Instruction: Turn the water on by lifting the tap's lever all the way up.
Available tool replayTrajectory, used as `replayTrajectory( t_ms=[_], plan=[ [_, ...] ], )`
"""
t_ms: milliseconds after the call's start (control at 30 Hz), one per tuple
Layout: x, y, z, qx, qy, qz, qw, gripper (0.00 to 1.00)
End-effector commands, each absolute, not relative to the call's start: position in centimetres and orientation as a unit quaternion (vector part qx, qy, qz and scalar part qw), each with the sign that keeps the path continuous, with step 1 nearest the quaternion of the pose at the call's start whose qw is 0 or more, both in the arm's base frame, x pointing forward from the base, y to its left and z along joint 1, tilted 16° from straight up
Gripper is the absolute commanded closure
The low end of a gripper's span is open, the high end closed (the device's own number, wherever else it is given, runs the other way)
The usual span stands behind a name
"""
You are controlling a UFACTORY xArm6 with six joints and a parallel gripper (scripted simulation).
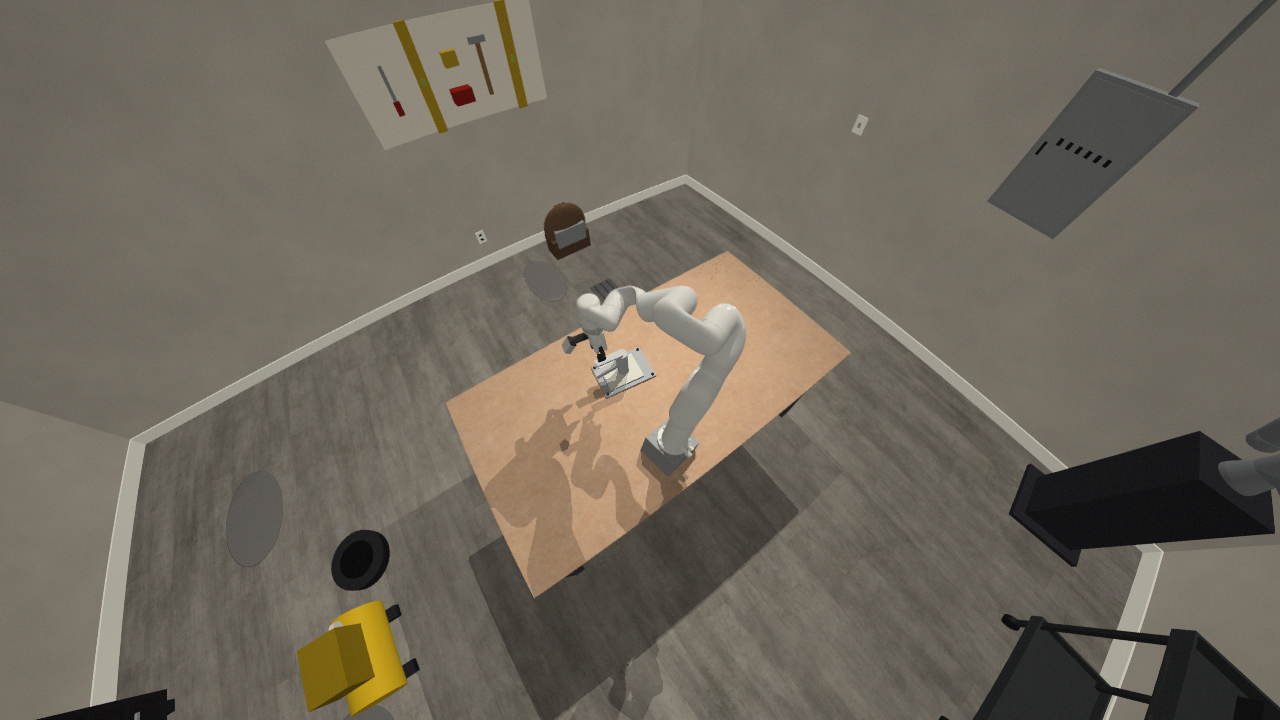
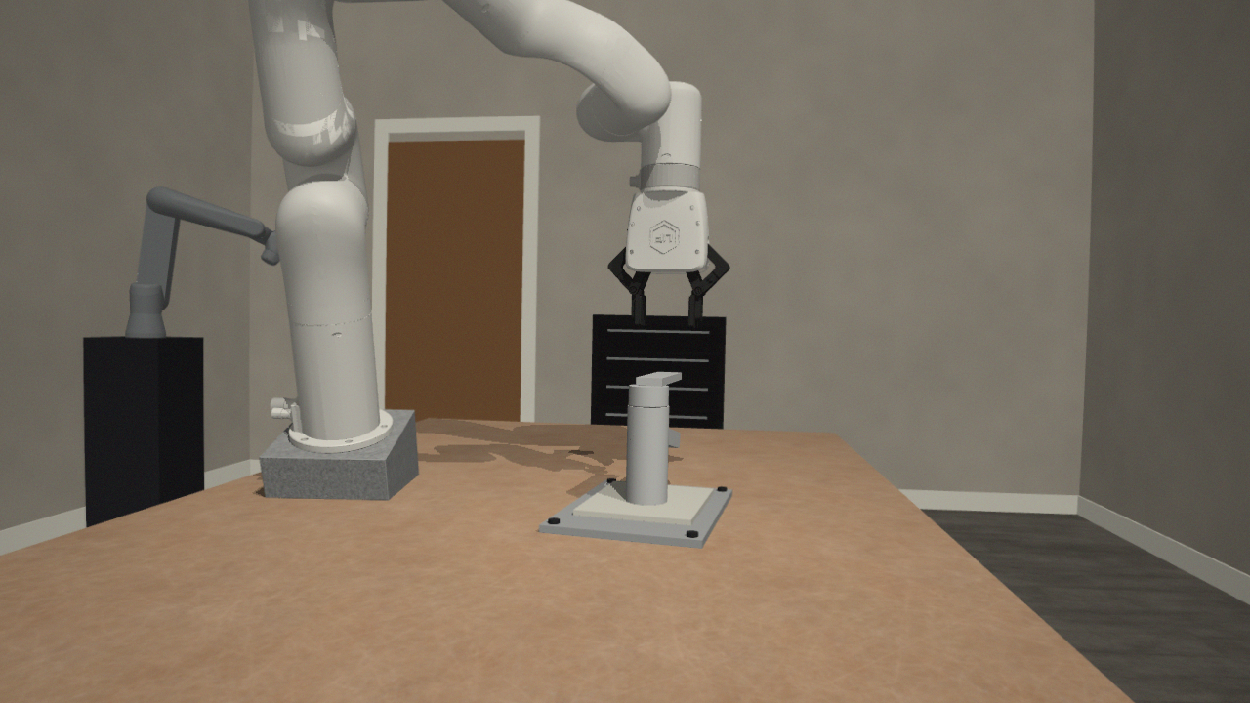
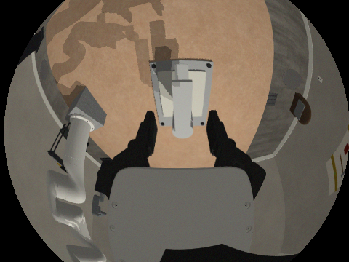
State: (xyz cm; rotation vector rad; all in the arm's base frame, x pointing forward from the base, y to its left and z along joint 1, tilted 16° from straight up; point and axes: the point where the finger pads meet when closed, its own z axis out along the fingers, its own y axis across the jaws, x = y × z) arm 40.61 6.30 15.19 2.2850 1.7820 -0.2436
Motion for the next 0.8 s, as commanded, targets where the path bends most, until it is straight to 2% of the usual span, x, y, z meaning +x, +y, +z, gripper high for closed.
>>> replayTrajectory(
  t_ms=[0,767],
  plan=[
    [40.7,6.3,15.0,0.780,0.609,-0.081,0.117,0.30],
    [40.8,5.3,11.9,0.780,0.609,-0.081,0.117,0.30]
  ],
)
